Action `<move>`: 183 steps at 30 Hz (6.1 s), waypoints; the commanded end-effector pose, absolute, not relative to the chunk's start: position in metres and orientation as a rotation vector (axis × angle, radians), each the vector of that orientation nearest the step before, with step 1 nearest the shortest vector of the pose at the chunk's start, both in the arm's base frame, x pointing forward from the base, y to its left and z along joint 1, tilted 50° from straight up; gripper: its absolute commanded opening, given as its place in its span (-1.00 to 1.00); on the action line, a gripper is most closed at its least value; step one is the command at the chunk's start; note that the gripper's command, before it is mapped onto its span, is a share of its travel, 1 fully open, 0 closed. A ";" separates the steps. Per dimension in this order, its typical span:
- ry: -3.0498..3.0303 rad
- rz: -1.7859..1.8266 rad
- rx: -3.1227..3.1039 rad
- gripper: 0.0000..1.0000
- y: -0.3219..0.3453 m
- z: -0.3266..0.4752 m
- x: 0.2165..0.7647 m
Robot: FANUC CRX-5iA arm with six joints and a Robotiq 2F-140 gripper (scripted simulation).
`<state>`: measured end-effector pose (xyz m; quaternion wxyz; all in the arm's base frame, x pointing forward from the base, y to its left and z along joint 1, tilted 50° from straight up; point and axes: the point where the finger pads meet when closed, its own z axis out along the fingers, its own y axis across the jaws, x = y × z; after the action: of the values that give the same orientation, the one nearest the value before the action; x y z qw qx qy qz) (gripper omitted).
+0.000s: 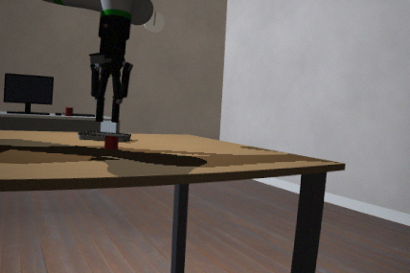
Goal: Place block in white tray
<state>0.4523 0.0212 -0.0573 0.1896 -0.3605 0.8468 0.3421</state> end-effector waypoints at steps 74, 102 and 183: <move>2.425 1.077 -0.802 -0.28 0.021 -0.107 0.464; 2.425 1.077 -0.802 -0.28 0.041 -0.124 0.466; 2.425 1.077 -0.802 -0.80 0.011 -0.099 0.463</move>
<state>0.4628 0.0171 -0.1031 0.1836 -0.2843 0.8597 0.3827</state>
